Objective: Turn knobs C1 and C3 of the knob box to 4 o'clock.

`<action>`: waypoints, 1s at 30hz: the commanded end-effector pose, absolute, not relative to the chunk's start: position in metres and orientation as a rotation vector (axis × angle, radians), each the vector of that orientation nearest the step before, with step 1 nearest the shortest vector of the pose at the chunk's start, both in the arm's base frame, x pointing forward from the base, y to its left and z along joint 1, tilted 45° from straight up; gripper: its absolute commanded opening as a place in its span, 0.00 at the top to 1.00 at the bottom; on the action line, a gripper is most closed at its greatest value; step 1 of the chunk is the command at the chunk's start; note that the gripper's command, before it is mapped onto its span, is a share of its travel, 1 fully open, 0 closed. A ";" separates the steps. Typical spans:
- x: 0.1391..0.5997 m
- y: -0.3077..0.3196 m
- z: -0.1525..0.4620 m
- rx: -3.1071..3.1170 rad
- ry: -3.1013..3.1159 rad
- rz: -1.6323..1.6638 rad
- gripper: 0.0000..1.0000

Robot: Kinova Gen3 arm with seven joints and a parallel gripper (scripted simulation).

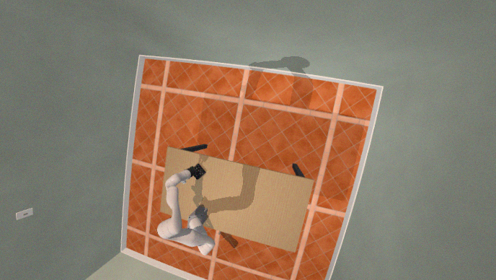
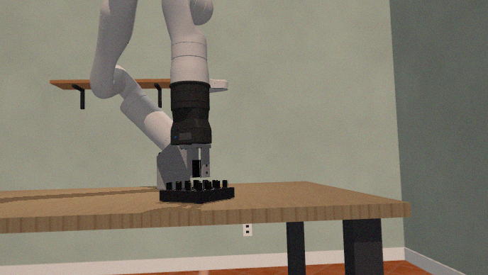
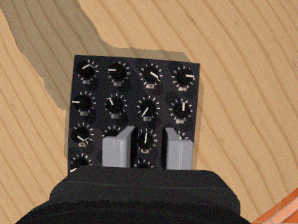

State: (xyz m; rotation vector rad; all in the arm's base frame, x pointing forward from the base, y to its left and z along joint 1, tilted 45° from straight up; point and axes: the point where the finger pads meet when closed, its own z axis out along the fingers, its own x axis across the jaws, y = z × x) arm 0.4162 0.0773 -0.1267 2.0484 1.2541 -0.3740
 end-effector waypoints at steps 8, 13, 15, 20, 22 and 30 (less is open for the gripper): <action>0.417 0.073 -0.126 2.043 1.257 -0.377 0.54; 0.417 0.072 -0.125 2.043 1.257 -0.377 0.54; 0.417 0.071 -0.124 2.043 1.257 -0.377 0.54; 0.417 0.070 -0.123 2.043 1.257 -0.377 0.54; 0.417 0.070 -0.123 2.043 1.257 -0.377 0.54; 0.417 0.070 -0.123 2.043 1.257 -0.377 0.54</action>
